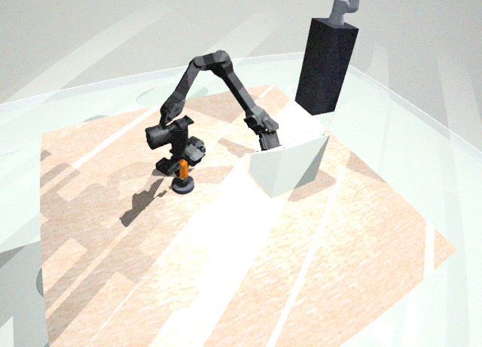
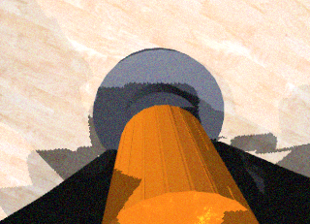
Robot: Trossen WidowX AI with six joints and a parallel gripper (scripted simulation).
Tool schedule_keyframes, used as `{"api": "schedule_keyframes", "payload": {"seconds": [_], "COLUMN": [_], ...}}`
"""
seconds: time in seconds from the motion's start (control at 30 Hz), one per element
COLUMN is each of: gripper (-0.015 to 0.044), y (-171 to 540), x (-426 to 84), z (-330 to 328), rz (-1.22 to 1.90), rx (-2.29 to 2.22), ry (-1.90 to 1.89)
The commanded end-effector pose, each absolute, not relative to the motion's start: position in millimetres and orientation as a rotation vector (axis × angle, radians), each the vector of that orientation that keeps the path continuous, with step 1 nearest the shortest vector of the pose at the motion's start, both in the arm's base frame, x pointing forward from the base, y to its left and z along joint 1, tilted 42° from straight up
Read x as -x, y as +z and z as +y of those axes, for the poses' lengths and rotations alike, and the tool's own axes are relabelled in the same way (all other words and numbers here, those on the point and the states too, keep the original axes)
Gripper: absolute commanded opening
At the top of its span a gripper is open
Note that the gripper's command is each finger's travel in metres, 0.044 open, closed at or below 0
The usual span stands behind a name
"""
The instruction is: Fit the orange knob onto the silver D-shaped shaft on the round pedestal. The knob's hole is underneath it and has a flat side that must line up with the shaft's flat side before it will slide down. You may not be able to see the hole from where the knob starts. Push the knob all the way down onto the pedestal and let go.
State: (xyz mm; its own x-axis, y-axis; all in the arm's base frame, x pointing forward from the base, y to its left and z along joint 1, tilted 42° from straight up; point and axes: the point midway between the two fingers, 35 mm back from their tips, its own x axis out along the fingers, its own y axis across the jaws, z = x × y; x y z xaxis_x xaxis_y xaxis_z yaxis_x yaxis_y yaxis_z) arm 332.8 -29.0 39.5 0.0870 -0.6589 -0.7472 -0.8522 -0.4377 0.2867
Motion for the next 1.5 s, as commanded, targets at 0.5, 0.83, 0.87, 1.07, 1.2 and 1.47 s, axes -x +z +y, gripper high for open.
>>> {"api": "schedule_keyframes", "payload": {"seconds": [0.5, 0.83, 0.87, 1.07, 1.2, 1.47], "gripper": [0.0, 0.0, 0.0, 0.0, 0.0, 0.0], "y": [43.5, 41.0, 40.7, 40.6, 42.2, 40.6], "x": [-334.3, -334.7, -334.5, -332.7, -333.5, -334.3], "z": [-27.0, -28.0, -28.1, -28.4, -28.0, -29.1], "rz": [1.516, 1.442, 1.442, 1.442, 1.442, 1.442], "rx": [2.147, 2.266, 2.266, 2.266, 2.266, 2.266], "ry": [1.285, 1.495, 1.495, 1.495, 1.495, 1.495]}}
